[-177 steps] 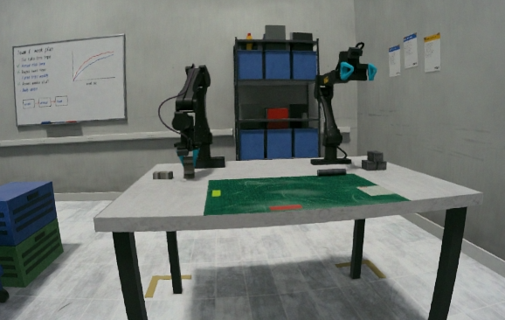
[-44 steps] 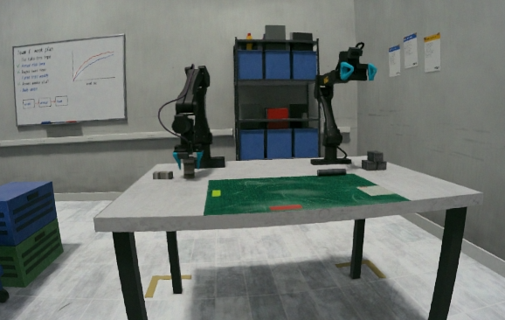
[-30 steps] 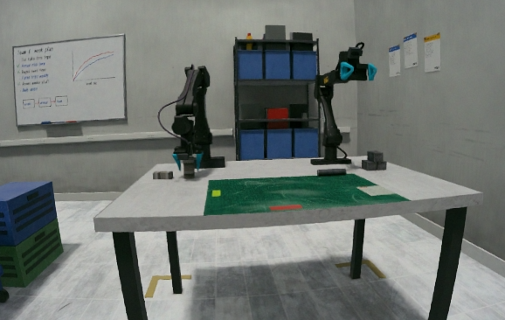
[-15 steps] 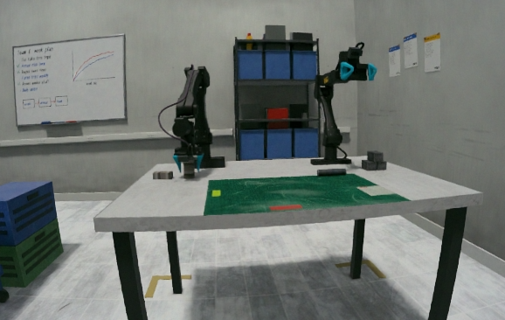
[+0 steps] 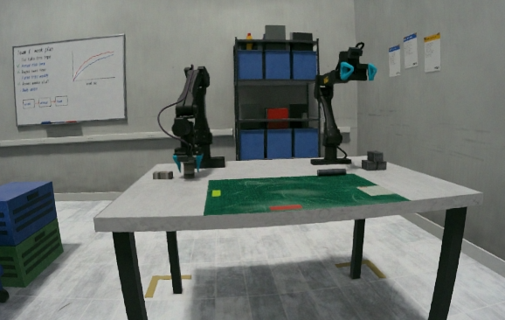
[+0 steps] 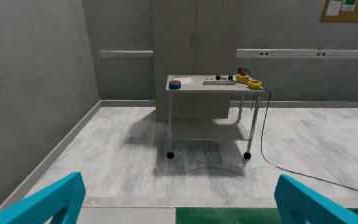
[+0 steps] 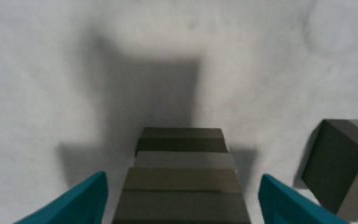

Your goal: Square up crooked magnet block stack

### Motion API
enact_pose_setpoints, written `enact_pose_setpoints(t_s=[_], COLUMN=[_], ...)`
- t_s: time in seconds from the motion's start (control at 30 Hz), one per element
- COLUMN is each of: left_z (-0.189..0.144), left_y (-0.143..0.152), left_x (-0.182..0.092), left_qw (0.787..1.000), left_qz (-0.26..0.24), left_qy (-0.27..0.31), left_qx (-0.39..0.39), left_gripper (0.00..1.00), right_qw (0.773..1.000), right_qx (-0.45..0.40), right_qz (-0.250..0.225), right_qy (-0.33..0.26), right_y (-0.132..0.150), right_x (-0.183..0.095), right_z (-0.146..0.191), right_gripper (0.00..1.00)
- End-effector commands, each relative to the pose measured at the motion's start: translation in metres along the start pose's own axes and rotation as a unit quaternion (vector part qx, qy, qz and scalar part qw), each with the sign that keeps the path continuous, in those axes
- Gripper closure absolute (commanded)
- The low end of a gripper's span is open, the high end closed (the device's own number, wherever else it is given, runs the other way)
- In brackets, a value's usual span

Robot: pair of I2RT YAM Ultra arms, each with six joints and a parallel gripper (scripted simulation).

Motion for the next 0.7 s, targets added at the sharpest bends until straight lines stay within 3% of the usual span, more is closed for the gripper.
enact_pose_setpoints(t_s=[0.0, 0.1, 0.13, 0.67], left_z=[-0.0054, -0.0054, -0.0054, -0.0054], left_y=[-0.0144, -0.0144, -0.0144, -0.0144], left_x=[-0.0089, -0.0089, -0.0089, -0.0089], left_qw=[1.0, 1.0, 1.0, 1.0], left_qz=[-0.013, -0.013, -0.013, -0.013], left_qy=[0.004, 0.004, 0.004, 0.004], left_qx=[0.004, 0.004, 0.004, 0.004], left_gripper=[0.0, 0.0, 0.0, 0.0], right_qw=[1.0, 1.0, 1.0, 1.0], right_qx=[0.008, 0.007, 0.012, 0.008], right_qz=[-0.019, -0.019, -0.001, -0.001], right_qy=[0.012, 0.012, 0.007, 0.007], right_y=[-0.0069, -0.0071, -0.0019, -0.0028], right_x=[-0.0057, -0.006, -0.0081, -0.0081], right_z=[-0.0061, -0.005, -0.0071, -0.0051], right_gripper=[0.23, 0.23, 0.53, 0.53])
Point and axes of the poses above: on each arm, the point where the finger pads meet when closed, its own x axis out along the fingers, its own z axis across the jaws, y = z × x, the point moved 10 cm from there along -x, back along the fingers, and after that the axes turned 14 degrees about -x, right-handed, at the moved point
